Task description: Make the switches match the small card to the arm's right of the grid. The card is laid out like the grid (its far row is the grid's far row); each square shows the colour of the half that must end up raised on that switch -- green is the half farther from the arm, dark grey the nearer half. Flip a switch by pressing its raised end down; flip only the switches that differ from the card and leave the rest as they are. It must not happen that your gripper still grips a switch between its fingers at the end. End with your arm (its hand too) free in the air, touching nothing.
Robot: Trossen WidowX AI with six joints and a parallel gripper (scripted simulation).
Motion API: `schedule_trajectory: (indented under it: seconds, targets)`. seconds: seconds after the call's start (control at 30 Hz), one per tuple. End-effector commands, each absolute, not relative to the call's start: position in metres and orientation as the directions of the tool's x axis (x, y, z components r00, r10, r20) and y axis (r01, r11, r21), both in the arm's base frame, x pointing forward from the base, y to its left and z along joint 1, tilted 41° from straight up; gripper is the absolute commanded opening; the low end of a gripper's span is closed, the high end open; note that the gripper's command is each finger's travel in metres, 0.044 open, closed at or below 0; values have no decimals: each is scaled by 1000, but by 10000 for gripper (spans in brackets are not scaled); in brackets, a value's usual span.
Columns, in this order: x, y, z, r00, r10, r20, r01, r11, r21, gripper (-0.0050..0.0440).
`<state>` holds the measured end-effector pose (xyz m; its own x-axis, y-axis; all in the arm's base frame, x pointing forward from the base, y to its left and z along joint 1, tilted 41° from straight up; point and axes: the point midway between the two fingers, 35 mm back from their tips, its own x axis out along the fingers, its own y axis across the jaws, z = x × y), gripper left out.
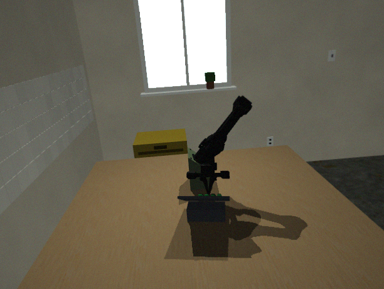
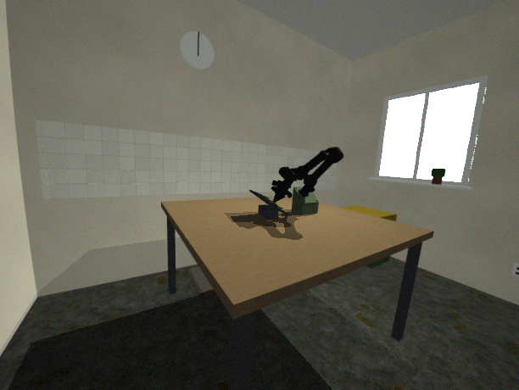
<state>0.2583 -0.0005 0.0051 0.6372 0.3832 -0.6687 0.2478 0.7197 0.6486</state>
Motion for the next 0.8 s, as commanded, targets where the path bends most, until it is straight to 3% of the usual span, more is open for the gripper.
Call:
schedule_trajectory:
  seconds: [0.0, 0.77]
  targets:
    - [258, -1, 4, 636, 381, -671, 253, 719, 647, 0]
    - [260, 1, 2, 636, 381, -671, 253, 719, 647, 0]
